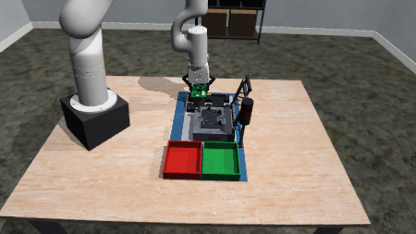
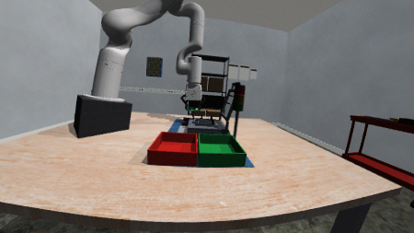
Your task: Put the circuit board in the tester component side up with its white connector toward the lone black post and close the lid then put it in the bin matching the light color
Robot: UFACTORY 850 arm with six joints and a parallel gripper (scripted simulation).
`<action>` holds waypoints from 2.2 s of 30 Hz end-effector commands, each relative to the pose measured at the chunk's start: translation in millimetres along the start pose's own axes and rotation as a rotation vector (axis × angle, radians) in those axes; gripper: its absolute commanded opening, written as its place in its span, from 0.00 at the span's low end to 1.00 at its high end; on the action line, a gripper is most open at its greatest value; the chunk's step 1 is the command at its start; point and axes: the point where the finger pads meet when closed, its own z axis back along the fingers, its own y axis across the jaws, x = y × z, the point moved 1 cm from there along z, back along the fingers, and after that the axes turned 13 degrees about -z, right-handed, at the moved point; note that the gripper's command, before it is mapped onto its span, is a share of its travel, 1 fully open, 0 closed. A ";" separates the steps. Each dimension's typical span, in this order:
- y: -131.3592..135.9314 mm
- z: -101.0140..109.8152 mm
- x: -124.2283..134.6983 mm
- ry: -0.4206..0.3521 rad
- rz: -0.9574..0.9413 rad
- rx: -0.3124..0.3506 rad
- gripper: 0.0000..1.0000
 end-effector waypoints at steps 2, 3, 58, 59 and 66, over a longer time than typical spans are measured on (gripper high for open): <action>1.4 11.4 -0.6 -0.005 -0.001 -0.029 0.79; 1.5 12.8 -0.7 -0.005 -0.001 -0.029 0.79; 1.7 20.3 -0.7 -0.002 0.228 -0.029 0.79; 1.7 20.3 -0.7 -0.002 0.228 -0.029 0.79; 1.7 20.3 -0.7 0.001 0.396 -0.030 0.79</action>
